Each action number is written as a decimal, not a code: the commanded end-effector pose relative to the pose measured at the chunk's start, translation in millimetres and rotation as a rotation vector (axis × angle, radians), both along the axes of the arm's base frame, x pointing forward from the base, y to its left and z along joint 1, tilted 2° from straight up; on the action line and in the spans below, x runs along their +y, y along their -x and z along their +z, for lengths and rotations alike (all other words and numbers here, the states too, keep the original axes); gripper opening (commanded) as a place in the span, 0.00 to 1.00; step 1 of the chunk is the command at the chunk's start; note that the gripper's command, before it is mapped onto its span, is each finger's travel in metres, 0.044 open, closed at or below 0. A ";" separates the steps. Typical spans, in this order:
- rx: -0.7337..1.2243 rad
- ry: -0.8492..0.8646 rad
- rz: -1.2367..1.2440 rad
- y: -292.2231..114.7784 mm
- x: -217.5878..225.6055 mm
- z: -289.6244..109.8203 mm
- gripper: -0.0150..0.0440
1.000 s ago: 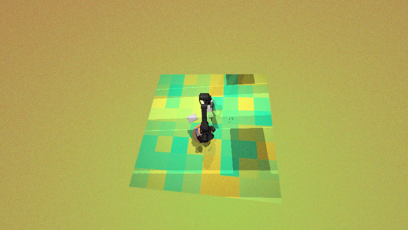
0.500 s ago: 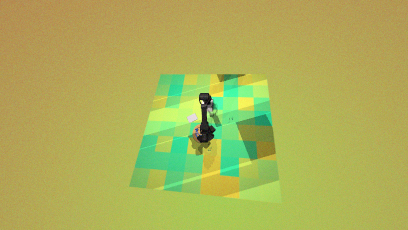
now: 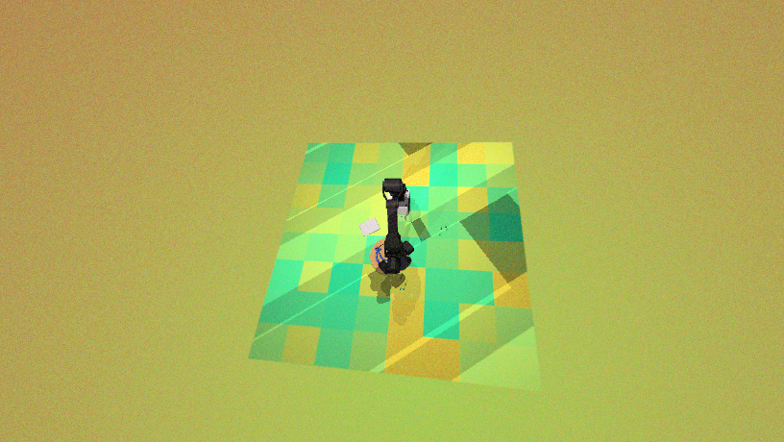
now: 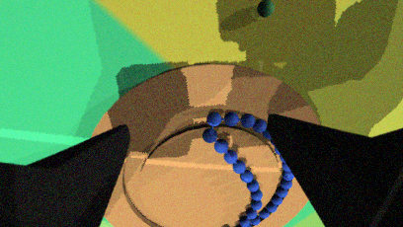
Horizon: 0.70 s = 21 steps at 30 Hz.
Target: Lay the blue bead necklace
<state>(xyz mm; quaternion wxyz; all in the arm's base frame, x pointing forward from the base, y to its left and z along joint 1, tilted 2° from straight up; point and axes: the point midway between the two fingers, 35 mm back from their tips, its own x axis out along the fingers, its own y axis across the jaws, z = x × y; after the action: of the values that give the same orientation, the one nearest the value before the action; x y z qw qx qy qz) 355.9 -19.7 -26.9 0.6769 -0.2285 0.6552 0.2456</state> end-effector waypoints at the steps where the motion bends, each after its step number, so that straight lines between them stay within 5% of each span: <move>1: 0.000 -0.002 -0.003 -0.1 0.0 0.8 1.00; 14: 0.000 -0.002 -0.003 -0.1 0.0 0.8 1.00; 21: -0.015 0.010 0.454 3.6 -17.0 22.3 0.69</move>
<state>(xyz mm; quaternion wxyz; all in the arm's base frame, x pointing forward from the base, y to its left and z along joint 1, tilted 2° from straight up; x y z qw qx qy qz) 352.4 -24.8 -21.8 0.6496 -0.2868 0.6341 0.3061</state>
